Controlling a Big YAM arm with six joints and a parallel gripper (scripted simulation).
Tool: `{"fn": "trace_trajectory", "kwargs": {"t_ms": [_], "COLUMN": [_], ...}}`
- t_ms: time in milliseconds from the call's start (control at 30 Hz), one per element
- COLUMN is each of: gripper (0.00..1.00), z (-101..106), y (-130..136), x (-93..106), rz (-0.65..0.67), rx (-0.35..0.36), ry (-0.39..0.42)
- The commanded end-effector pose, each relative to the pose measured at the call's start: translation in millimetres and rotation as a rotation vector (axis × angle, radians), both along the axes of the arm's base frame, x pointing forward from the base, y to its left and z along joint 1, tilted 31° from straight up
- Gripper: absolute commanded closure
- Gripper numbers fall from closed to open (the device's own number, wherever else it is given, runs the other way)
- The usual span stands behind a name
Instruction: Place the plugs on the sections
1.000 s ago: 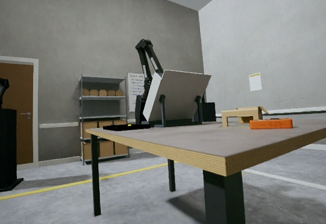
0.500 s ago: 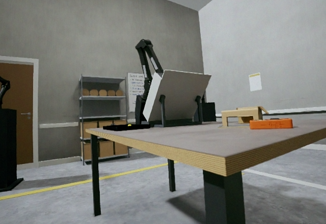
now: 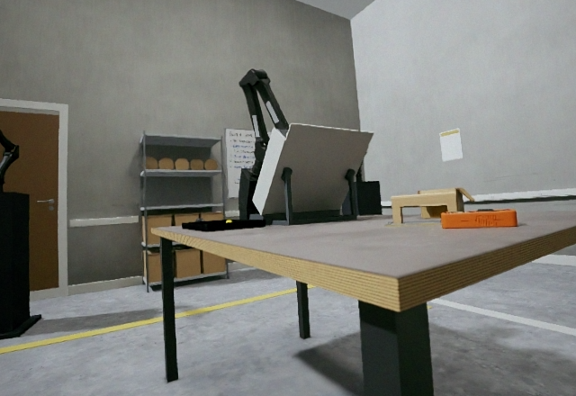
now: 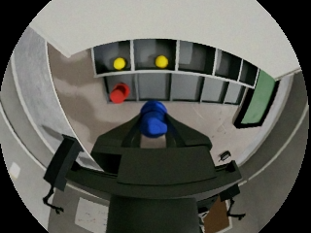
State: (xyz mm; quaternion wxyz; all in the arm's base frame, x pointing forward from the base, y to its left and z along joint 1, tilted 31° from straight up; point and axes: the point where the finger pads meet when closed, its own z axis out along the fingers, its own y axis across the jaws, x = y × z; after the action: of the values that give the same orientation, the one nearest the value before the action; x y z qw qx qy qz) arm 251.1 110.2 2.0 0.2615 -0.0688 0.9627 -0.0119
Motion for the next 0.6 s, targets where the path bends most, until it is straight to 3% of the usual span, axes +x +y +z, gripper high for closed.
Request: {"fn": "trace_trajectory", "kwargs": {"t_ms": [0,567], "gripper": [1.0,1.0], "z": [4.3,-10.6], "y": [0.8,-1.9], "x": [1.9,7.9], "rz": [0.005,0.0], "rx": [0.009,-0.001], "ry": [-0.016,-0.003]}}
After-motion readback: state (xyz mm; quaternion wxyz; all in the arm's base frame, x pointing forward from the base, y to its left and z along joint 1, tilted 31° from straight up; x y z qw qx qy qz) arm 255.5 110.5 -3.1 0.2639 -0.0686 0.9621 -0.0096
